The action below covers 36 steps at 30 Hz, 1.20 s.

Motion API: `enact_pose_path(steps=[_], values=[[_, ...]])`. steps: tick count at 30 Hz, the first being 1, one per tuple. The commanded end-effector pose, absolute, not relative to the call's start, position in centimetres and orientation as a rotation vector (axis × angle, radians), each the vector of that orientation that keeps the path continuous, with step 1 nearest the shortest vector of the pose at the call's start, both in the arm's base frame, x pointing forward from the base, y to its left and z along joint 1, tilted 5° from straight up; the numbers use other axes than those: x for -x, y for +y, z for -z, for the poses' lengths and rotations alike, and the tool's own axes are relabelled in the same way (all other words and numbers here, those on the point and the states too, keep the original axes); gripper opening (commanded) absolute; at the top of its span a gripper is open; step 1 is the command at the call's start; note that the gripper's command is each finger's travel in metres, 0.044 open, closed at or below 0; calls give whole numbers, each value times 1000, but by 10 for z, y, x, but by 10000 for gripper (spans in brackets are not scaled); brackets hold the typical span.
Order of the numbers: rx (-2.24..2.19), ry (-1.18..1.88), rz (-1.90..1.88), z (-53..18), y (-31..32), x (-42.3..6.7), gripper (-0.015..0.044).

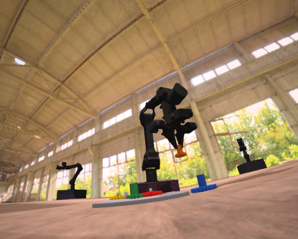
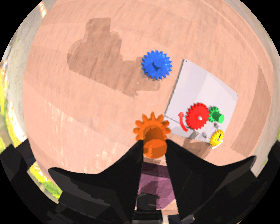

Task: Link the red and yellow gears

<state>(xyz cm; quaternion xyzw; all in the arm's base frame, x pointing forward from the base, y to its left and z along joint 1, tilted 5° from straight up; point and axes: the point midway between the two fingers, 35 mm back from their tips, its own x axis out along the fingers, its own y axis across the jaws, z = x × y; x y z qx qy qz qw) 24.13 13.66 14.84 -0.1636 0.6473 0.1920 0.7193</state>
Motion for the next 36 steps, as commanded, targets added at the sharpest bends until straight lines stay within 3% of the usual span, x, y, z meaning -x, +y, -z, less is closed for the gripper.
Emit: enact_pose_path(steps=[1,36], values=[[361,1432,-429,-145,131,-246,0],[369,1431,-416,-122,67,-281,0]])
